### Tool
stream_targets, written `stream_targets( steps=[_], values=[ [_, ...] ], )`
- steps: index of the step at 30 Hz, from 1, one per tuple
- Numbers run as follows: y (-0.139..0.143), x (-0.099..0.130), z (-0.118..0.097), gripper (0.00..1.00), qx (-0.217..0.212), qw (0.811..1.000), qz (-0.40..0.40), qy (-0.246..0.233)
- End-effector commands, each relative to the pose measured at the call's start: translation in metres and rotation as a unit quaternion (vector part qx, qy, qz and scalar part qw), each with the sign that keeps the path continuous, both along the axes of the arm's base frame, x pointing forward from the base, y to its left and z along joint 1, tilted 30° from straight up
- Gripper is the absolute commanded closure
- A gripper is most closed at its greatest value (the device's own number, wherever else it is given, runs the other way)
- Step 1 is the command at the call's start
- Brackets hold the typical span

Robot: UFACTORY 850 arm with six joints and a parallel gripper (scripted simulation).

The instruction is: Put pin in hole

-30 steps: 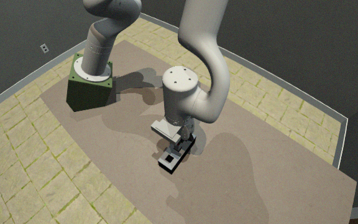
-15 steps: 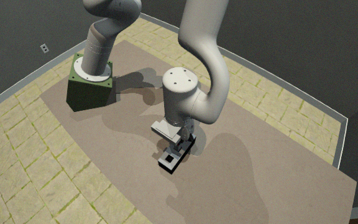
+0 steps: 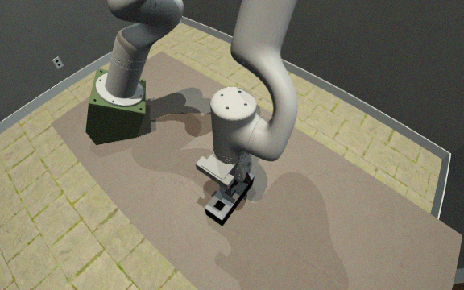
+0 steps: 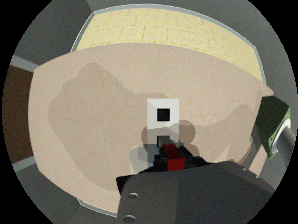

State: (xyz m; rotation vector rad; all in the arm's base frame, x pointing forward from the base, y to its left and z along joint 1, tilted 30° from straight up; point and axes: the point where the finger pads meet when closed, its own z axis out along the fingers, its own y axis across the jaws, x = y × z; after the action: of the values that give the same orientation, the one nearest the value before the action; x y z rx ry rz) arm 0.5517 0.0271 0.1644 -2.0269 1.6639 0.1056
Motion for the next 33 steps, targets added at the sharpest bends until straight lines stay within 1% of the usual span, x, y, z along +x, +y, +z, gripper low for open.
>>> stream_targets(
  steps=[1, 11, 12, 33],
  values=[
    [-0.0003, 0.0006, 0.0008, 1.0, 0.0, 1.0, 0.0, -0.001],
    [-0.0003, 0.0006, 0.0008, 1.0, 0.0, 1.0, 0.0, -0.001],
    [0.0017, 0.0018, -0.0025, 1.0, 0.0, 1.0, 0.0, -0.001],
    [0.0022, 0.002, -0.0021, 1.0, 0.0, 1.0, 0.0, -0.001]
  ],
)
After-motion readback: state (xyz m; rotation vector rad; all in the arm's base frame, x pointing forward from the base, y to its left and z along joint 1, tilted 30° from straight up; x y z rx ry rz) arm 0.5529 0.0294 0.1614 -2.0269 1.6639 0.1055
